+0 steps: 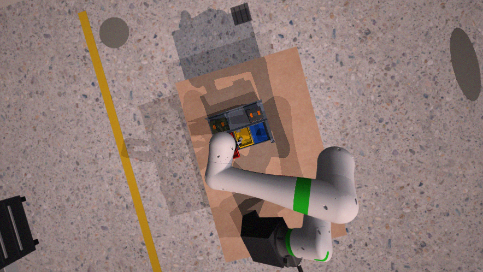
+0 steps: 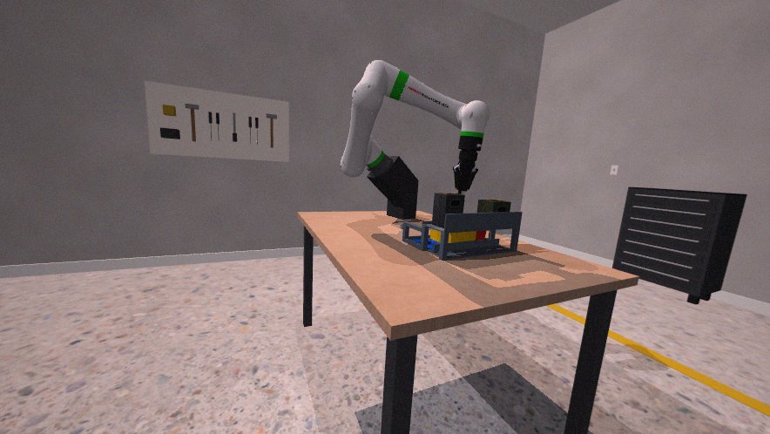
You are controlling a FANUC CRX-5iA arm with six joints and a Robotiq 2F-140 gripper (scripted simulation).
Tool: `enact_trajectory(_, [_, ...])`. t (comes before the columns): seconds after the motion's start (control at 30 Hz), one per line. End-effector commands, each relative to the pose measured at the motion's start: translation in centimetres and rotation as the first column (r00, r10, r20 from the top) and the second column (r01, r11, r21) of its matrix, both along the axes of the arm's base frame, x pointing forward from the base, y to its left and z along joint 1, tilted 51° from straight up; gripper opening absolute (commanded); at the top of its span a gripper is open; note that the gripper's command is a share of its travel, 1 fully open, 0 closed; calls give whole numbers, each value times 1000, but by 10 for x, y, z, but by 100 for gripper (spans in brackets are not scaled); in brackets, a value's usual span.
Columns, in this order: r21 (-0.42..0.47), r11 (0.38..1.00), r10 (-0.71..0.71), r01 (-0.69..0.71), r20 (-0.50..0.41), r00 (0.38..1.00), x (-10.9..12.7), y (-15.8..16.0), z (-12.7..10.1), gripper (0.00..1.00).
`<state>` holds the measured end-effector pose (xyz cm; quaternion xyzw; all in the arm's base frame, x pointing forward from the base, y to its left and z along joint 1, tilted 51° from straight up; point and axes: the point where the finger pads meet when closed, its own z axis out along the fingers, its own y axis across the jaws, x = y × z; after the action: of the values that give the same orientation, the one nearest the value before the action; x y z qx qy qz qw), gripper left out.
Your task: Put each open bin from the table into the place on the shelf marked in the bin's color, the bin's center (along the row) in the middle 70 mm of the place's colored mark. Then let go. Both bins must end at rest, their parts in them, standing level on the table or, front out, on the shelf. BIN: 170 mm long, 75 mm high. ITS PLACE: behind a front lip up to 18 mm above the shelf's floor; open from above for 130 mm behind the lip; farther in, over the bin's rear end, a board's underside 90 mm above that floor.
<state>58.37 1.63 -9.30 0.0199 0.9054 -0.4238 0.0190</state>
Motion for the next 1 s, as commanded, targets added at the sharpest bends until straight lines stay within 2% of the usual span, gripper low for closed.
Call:
enact_trajectory(0.0, [0, 1000, 0, 0, 0, 1000, 0, 0, 0, 0])
enact_trajectory(0.6, [0, 1000, -11, 11, 16, 1000, -1, 1, -1, 0])
enact_trajectory(0.7, [2, 999, -52, 52, 75, 996, -6, 2, -5, 0])
enact_trajectory(0.8, [13, 992, -123, 122, 176, 977, -14, 4, -11, 0])
enact_trajectory(0.97, [31, 982, -189, 188, 270, 944, -22, 5, -16, 0])
